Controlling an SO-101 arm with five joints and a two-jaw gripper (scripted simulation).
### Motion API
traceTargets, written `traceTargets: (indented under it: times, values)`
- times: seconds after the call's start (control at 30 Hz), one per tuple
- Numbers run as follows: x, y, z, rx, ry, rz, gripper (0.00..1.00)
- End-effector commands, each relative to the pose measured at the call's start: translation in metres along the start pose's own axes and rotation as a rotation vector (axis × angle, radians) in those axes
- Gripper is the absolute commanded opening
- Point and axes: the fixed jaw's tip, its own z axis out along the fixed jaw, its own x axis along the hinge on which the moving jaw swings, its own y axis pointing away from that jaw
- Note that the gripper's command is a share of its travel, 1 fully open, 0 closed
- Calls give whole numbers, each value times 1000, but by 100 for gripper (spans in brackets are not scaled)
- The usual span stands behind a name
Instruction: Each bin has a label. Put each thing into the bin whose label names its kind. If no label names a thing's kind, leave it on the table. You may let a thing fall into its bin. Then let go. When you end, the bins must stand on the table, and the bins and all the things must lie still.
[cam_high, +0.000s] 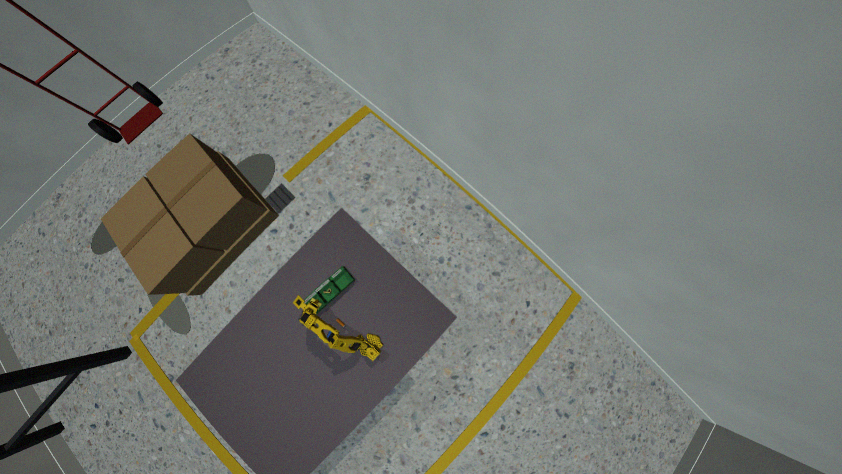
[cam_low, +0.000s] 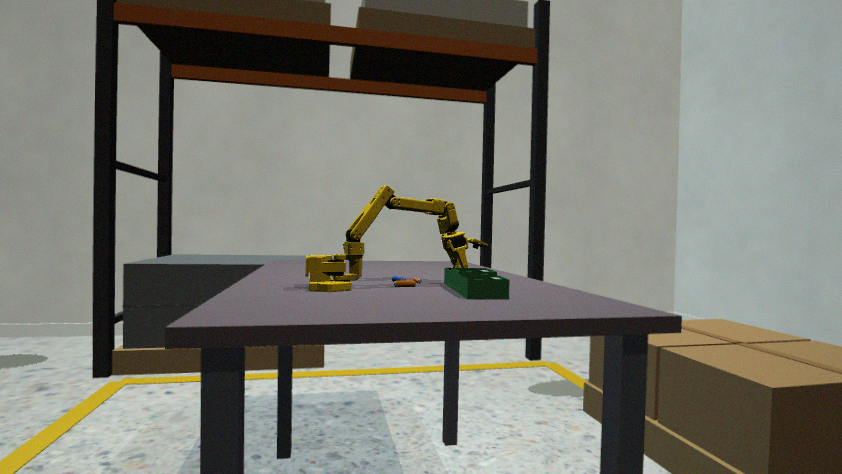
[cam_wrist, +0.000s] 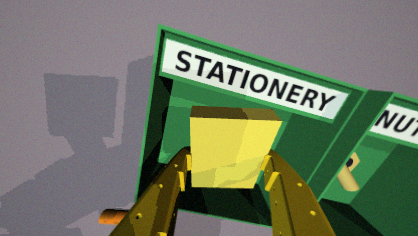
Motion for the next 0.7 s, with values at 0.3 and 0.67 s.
traceTargets:
  times: [0.3,0.67]
  values:
    - [-11,3,-11,-7,-82,-2,0]
    - [-11,3,-8,-7,-82,-2,0]
